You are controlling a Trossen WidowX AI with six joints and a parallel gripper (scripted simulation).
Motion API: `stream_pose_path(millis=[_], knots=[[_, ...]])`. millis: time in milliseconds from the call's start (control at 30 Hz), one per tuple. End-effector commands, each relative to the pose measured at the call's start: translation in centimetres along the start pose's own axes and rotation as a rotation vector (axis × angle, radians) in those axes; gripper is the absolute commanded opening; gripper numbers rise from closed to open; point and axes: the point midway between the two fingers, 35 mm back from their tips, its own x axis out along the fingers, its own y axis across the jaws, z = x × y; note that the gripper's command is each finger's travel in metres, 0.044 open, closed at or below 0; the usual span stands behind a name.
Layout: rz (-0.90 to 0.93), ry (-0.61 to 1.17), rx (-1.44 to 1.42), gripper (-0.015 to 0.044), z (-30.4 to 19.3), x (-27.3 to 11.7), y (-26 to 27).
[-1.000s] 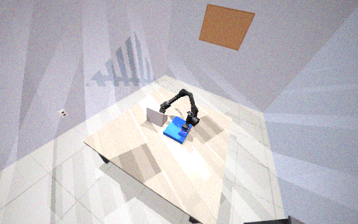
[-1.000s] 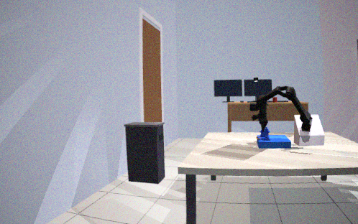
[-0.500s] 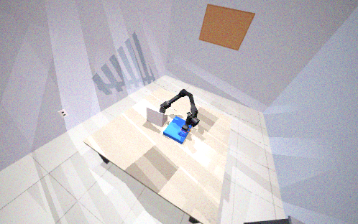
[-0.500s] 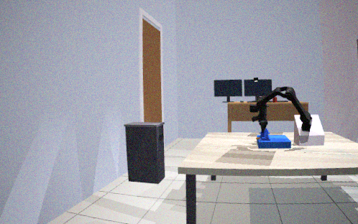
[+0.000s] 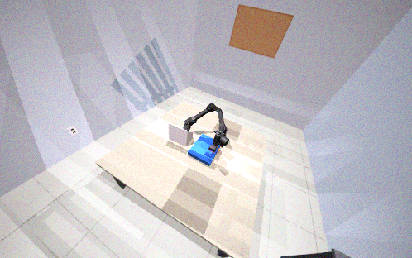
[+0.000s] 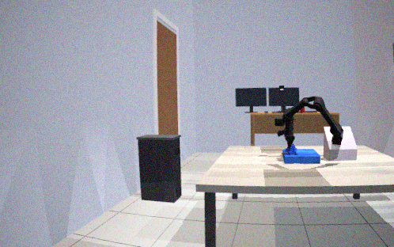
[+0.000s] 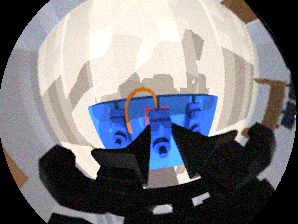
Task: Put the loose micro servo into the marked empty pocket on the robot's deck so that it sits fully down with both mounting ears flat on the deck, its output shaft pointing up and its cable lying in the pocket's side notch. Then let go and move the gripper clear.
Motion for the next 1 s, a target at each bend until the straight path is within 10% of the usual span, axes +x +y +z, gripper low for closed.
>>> stream_pose_path(millis=[0,700,967], knots=[[0.004,-0.003,0.005,0.0000,0.0,0.3,0.0],[0.005,-0.003,0.005,0.0000,0.0,2.4,0.1],[0.005,-0.003,0.005,0.0187,-0.1,2.3,0.0]])
